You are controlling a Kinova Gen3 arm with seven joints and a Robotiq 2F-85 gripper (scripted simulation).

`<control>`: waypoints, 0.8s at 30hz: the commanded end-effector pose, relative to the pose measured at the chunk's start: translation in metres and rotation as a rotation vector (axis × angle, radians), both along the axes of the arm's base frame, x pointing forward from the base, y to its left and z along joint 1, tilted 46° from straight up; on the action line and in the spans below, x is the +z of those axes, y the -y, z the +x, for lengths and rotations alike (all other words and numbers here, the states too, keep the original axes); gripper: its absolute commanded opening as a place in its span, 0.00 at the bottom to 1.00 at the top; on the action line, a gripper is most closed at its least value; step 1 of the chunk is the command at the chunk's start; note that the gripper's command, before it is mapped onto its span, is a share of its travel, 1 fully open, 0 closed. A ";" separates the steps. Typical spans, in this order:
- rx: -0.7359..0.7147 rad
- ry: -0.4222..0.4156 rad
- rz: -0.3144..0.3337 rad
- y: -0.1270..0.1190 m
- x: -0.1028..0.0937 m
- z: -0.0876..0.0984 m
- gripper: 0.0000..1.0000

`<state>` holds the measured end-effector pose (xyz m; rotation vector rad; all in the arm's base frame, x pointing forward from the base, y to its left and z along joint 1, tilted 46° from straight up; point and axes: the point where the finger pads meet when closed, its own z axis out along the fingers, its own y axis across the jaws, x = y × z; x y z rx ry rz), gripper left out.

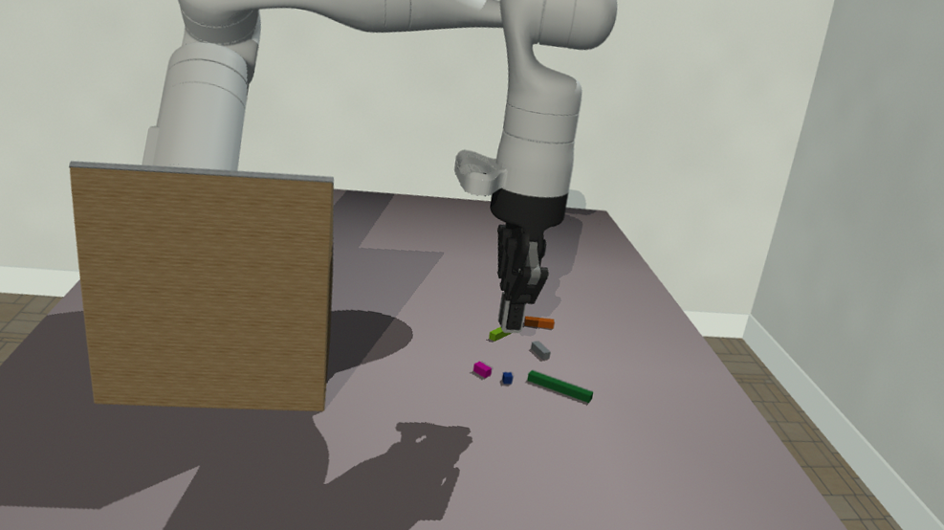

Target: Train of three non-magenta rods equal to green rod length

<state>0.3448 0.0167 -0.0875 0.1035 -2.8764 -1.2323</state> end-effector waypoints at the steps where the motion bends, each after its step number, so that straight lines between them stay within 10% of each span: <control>1: 0.018 0.021 0.000 0.003 -0.002 0.003 0.05; 24: 0.468 0.493 0.023 0.043 -0.045 0.044 0.05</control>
